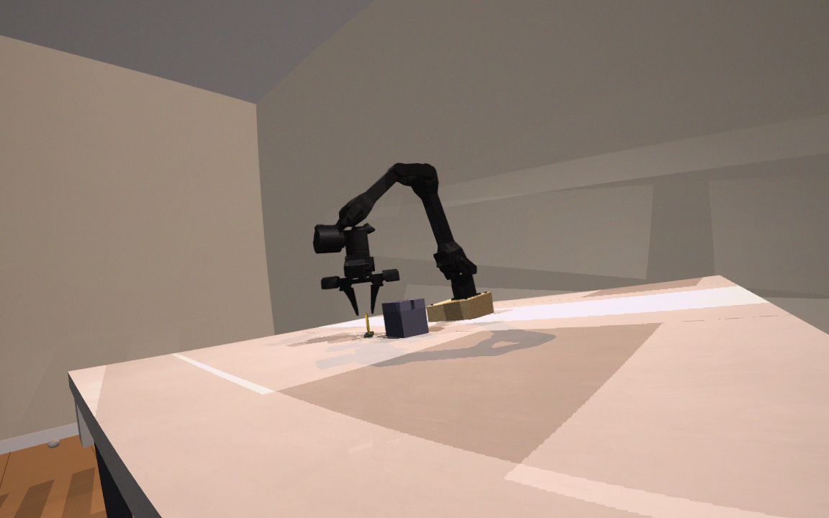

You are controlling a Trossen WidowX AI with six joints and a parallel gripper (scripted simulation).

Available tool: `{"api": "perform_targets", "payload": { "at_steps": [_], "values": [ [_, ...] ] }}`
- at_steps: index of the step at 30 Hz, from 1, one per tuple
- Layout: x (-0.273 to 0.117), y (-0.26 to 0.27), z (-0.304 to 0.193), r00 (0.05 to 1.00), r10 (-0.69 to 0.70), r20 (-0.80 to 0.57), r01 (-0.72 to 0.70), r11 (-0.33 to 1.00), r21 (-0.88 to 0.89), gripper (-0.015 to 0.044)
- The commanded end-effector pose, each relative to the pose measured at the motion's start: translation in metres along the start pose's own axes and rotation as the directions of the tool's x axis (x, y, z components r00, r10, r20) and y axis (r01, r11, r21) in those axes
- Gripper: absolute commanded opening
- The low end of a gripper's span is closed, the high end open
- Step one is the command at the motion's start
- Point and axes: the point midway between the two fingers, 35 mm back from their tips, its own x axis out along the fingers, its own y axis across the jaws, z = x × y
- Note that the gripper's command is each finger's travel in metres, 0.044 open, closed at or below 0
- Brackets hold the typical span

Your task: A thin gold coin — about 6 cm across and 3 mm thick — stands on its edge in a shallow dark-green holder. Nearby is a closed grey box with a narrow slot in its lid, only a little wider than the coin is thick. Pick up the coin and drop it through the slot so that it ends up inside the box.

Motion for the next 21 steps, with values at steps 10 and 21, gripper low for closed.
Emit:
{"api": "perform_targets", "payload": {
  "at_steps": [10,21],
  "values": [
    [0.025,0.002,0.0,1.0,0.011,0.001,-0.011,1.0,0.002,0.0161],
    [0.041,0.003,0.0,1.0,0.011,0.0,-0.011,1.0,0.002,0.0161]
  ]
}}
